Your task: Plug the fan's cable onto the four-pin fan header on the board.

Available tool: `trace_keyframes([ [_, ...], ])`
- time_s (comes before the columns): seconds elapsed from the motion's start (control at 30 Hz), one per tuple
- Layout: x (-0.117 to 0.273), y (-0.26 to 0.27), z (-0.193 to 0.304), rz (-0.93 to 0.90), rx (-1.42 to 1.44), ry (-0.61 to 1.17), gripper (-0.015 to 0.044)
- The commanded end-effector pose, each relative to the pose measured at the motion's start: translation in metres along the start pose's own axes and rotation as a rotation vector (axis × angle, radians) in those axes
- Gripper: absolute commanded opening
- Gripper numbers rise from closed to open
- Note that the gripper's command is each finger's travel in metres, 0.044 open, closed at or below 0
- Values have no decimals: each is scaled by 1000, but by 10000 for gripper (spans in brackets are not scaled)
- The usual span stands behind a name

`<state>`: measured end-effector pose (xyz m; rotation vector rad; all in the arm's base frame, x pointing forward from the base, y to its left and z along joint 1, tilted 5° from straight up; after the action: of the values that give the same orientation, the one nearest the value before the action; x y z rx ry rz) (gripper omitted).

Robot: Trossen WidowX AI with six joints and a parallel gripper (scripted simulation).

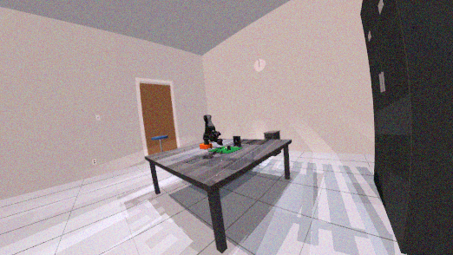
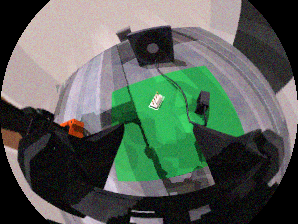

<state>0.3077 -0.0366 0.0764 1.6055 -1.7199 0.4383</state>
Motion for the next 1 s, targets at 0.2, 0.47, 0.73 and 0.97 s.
trace_keyframes([
  [0.2, 7, -5, -7, 51, -36, 239, 440],
  [0.47, 17, -11, -14, 135, -73, 403, 440],
  [0.73, 30, -18, -25, 258, -114, 546, 440],
  [0.97, 43, -23, -37, 381, -150, 638, 440],
])
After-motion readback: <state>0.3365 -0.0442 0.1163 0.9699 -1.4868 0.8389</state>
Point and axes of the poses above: the point midway between the two fingers, 35 mm back from their tips, its own x axis back along the fingers, its own y axis across the jaws, z = x × y, the point moved 1 cm from there along x, back along the fingers, and after that the axes turned 6 degrees about -x, right-handed, at the moved point
